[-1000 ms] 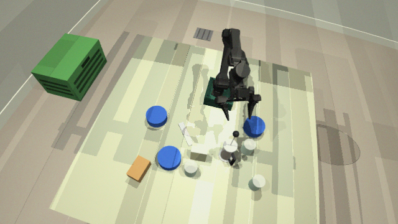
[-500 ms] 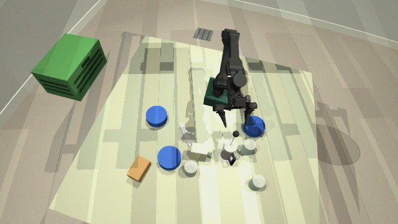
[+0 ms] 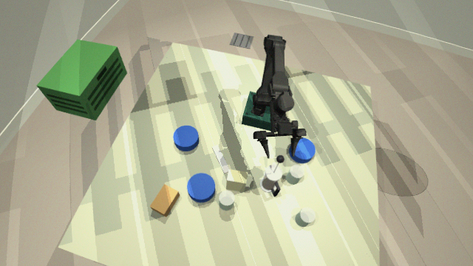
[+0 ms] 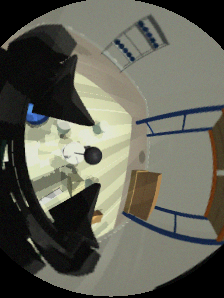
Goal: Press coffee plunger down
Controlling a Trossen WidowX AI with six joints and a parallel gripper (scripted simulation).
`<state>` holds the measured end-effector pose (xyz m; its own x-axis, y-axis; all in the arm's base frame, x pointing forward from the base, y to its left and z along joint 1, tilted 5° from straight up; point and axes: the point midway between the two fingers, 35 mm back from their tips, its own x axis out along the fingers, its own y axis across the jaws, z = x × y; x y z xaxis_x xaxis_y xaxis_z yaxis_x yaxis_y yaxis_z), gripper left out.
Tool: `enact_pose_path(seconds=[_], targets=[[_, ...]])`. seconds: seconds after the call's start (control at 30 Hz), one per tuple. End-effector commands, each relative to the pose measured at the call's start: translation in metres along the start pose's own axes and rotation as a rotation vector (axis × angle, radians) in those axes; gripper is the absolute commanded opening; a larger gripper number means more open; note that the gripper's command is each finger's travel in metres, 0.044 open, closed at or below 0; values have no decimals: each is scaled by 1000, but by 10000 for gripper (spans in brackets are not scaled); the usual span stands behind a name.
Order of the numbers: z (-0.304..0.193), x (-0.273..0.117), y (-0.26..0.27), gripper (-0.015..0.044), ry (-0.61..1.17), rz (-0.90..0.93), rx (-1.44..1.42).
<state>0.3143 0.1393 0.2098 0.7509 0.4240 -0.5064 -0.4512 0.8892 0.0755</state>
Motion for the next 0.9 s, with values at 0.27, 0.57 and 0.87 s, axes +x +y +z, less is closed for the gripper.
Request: enact_pose_path(seconds=[0.27,0.57,0.87], targets=[[-2,11,-1,335,2,-5,4],[-2,11,-1,120,2,-5,4],[-2,11,-1,120,2,-5,4]])
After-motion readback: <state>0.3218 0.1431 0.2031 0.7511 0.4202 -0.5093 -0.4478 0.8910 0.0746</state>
